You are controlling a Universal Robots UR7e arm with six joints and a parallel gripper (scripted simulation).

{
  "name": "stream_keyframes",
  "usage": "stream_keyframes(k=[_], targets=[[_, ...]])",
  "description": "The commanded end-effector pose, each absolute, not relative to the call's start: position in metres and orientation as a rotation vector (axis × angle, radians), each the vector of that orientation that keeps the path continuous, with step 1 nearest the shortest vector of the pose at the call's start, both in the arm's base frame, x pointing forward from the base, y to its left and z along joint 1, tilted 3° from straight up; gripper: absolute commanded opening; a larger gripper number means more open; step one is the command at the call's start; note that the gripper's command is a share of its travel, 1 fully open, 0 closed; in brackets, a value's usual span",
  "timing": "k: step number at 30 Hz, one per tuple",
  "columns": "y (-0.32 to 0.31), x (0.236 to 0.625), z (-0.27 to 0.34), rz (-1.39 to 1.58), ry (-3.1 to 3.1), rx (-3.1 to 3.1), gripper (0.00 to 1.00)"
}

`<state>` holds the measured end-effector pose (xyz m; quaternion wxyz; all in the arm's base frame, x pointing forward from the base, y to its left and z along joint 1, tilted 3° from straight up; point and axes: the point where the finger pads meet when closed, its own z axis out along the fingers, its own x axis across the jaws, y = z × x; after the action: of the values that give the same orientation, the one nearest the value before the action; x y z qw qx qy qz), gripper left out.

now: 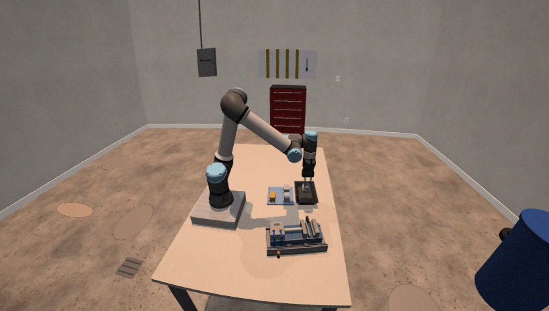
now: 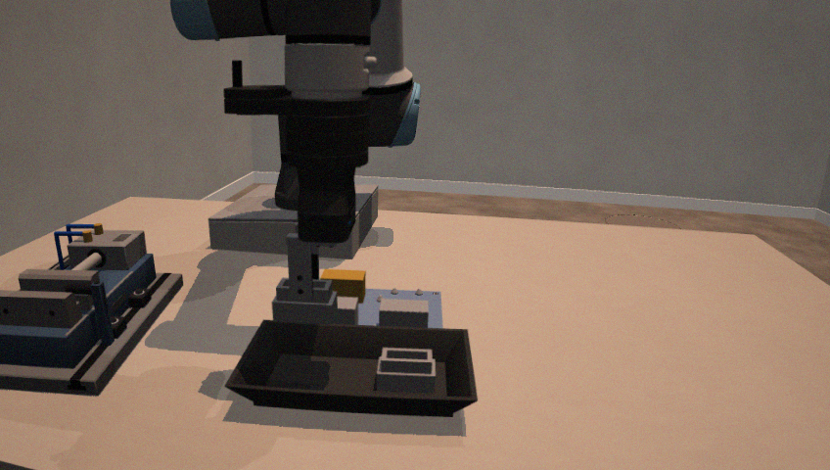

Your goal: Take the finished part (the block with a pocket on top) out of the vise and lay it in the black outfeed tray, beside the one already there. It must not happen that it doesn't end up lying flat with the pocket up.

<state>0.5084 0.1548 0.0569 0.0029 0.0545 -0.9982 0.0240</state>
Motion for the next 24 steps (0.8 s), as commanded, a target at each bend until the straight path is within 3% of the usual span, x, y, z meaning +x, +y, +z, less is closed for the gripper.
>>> stream_keyframes(k=[1,24], targets=[[0.155,0.509,0.048,0.075,-3.132,0.171,0.00],[0.153,0.509,0.009,0.075,-3.132,0.171,0.00]])
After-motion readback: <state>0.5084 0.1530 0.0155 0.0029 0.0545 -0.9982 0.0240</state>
